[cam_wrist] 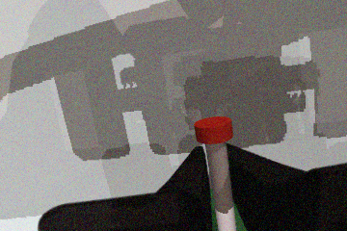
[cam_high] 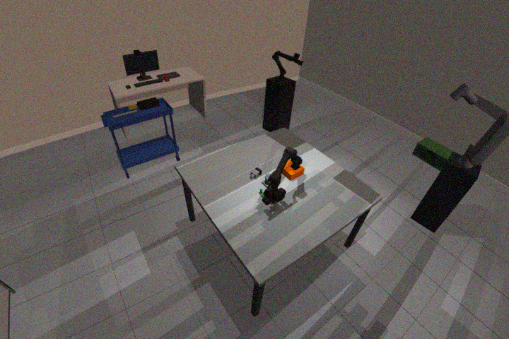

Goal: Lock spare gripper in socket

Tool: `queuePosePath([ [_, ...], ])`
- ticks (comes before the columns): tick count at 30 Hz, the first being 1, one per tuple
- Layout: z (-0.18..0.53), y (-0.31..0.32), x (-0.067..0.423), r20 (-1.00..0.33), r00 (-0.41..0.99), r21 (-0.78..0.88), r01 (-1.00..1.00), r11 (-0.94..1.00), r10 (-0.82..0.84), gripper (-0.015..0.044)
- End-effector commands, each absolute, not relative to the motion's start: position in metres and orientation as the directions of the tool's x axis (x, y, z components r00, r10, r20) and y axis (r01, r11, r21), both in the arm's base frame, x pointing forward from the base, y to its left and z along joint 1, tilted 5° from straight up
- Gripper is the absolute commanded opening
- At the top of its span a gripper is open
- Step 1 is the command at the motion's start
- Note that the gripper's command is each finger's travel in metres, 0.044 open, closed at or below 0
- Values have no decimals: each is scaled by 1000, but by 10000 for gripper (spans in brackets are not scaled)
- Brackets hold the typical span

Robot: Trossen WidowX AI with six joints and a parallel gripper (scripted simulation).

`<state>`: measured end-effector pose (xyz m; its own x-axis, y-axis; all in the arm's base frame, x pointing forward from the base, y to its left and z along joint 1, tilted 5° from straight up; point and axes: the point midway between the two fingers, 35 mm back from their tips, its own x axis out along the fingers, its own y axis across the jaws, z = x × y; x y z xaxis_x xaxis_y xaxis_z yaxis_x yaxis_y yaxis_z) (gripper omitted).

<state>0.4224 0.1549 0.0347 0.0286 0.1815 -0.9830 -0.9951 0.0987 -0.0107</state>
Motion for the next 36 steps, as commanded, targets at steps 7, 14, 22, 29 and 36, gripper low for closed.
queuePosePath([
  [7,35,155,422,-983,29,-11,-995,99,181,200],
  [14,48,154,420,-983,23,-5,-995,99,180,200],
  [22,63,151,414,-985,0,17,-995,100,173,200],
  [29,78,149,409,-986,-15,32,-994,101,168,200],
  [36,94,148,405,-986,-30,47,-994,103,163,200],
])
